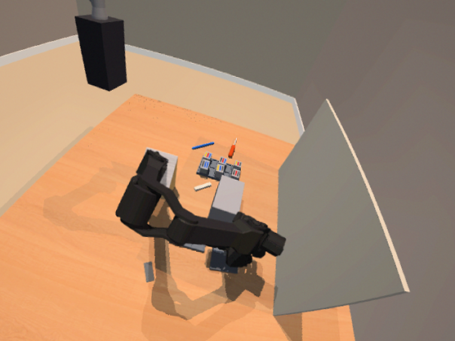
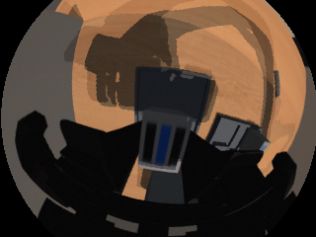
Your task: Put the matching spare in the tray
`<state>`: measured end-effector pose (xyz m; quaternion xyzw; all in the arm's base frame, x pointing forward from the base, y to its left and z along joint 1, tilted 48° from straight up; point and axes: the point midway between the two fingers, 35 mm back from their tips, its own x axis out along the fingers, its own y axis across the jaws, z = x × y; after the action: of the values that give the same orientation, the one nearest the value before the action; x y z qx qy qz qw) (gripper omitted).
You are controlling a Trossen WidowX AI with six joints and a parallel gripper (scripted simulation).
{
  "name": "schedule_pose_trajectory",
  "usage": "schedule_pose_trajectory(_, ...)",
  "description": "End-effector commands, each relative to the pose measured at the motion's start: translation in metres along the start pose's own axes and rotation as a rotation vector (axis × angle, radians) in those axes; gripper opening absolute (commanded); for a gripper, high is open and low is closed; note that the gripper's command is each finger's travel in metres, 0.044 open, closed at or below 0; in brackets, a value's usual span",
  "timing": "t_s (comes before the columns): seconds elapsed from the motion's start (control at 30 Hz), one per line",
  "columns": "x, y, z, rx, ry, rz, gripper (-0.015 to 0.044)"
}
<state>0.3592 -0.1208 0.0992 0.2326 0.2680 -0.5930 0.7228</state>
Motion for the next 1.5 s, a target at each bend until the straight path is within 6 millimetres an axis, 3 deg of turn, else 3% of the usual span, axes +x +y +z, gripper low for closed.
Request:
schedule_pose_trajectory(0.0, 0.005, -0.002, -0.002, -0.009, 0.003, -0.003, 0.0)
schedule_pose_trajectory(0.5, 0.016, -0.005, -0.001, -0.01, -0.002, -0.004, 0.0)
schedule_pose_trajectory(1.07, 0.014, -0.004, 0.001, -0.001, -0.006, -0.002, 0.044)
schedule_pose_trajectory(1.13, 0.003, -0.002, 0.0, -0.001, -0.002, -0.002, 0.044)
schedule_pose_trajectory(1.3, -0.082, -0.003, -0.003, -0.009, 0.005, -0.004, 0.044)
schedule_pose_trajectory(1.37, -0.094, -0.005, -0.002, -0.01, 0.003, -0.004, 0.044)
schedule_pose_trajectory(1.47, -0.094, -0.005, -0.002, -0.01, 0.003, -0.004, 0.044)
